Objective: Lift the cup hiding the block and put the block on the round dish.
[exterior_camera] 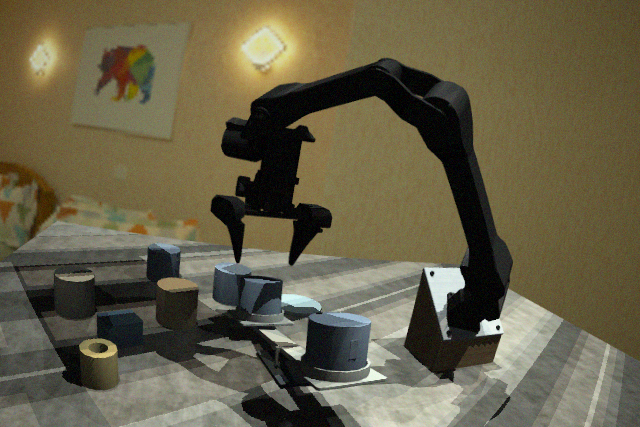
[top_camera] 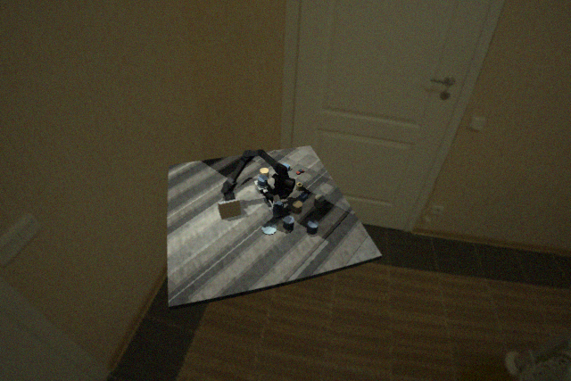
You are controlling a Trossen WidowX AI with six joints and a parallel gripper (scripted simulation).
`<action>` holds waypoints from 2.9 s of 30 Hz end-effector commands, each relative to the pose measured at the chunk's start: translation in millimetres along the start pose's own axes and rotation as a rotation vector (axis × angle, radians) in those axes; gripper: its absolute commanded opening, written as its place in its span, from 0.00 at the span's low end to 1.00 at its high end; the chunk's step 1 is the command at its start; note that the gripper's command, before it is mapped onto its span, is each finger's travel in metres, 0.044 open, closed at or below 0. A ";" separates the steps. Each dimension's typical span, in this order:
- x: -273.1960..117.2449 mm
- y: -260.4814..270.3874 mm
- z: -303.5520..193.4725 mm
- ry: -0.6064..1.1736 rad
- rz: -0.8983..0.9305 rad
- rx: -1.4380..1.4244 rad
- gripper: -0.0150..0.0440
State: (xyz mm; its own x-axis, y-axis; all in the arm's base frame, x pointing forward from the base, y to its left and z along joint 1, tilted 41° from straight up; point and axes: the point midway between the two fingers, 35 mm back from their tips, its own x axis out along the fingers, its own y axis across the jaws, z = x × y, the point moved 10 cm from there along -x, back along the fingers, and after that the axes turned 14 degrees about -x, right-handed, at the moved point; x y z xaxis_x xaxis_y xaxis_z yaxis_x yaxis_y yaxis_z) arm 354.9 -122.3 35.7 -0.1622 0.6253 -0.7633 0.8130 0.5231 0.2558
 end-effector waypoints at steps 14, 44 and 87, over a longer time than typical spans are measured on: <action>28.6 0.7 1.1 0.002 -0.005 0.006 1.00; 74.3 -0.2 -0.3 0.004 -0.004 0.006 1.00; 39.2 3.6 4.9 0.001 -0.005 0.006 0.25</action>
State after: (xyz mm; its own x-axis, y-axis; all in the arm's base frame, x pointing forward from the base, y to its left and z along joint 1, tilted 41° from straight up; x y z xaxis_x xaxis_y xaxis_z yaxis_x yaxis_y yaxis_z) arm 350.7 -92.8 -1.5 -0.1818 0.6306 -0.7545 0.8187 0.5222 0.2391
